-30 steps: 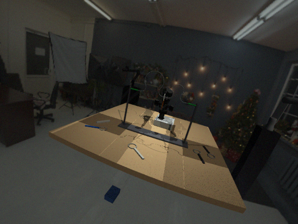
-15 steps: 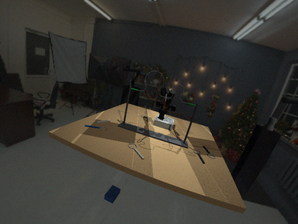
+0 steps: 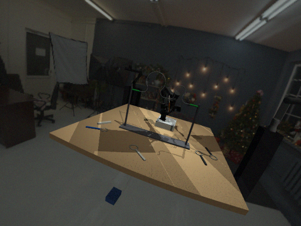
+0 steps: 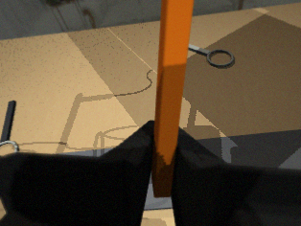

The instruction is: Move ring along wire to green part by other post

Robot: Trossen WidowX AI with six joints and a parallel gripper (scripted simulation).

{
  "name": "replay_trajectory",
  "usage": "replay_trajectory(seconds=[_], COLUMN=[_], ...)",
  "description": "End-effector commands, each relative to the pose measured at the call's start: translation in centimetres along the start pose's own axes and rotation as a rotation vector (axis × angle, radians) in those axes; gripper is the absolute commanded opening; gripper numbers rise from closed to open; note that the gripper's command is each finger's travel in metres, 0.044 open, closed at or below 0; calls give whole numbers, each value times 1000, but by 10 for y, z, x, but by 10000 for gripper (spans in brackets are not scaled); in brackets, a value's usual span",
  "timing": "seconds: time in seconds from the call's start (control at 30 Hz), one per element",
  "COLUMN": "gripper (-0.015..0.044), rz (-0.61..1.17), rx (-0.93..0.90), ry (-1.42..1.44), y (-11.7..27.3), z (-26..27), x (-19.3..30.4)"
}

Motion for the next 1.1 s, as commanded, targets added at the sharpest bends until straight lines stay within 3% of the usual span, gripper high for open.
replay_trajectory(seconds=[0.0, 1.07], gripper=[-150, -150], rz=[-1, 26], rx=[-31, -405], ry=[-64, -712], y=[2, 33], z=[10, 76], x=[-4, -52])
Point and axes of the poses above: the point midway between the two fingers, 35 mm back from their tips, its own y axis back along the fingers, its own z axis across the jaws, x = y × z, the point moved 7 cm from there along y, back along the fingers, and after that the axes turned 8 degrees about y, right-handed, at the moved point
